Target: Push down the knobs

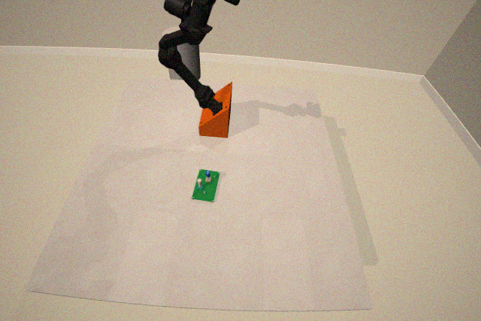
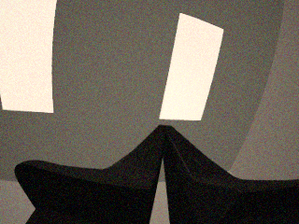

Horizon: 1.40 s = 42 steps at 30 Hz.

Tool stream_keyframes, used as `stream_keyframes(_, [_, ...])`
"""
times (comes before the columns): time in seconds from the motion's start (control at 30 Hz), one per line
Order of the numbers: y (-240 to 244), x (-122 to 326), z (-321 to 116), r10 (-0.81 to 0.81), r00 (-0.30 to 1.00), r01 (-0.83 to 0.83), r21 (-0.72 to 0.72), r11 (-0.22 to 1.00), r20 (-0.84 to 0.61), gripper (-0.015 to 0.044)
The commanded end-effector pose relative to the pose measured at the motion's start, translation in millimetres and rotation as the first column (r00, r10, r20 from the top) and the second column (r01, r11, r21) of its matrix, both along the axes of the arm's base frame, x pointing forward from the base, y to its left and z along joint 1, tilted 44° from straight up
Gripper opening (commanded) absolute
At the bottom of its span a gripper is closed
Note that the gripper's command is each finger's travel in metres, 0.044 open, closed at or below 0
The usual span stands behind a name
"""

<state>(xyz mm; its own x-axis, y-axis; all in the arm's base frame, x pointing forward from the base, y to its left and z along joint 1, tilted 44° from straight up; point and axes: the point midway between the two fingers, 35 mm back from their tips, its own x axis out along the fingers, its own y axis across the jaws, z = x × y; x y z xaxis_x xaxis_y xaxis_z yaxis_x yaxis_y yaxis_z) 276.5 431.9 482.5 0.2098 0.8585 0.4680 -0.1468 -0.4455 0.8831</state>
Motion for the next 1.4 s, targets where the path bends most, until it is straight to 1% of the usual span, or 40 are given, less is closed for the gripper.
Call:
stream_keyframes(0.0, [-2.5,23.8,-20.2,-0.062,0.997,0.06,-0.056,0.997,-0.046,0.0])
stream_keyframes(0.3, [-18.7,86.1,-79.5,-0.267,0.954,0.23,-0.235,0.944,-0.139,0.0])
stream_keyframes(0.6, [-51.1,141.3,-148.2,-0.483,0.857,0.368,-0.445,0.816,-0.177,0.0])
stream_keyframes(0.8, [-81.5,170.0,-195.2,-0.611,0.774,0.42,-0.585,0.694,-0.17,0.0])
stream_keyframes(1.0, [-117.6,190.9,-241.6,-0.718,0.683,0.434,-0.715,0.549,-0.137,0.0])
stream_keyframes(1.37, [-194.8,207.8,-321.0,-0.851,0.524,0.359,-0.9,0.245,-0.023,0.0])
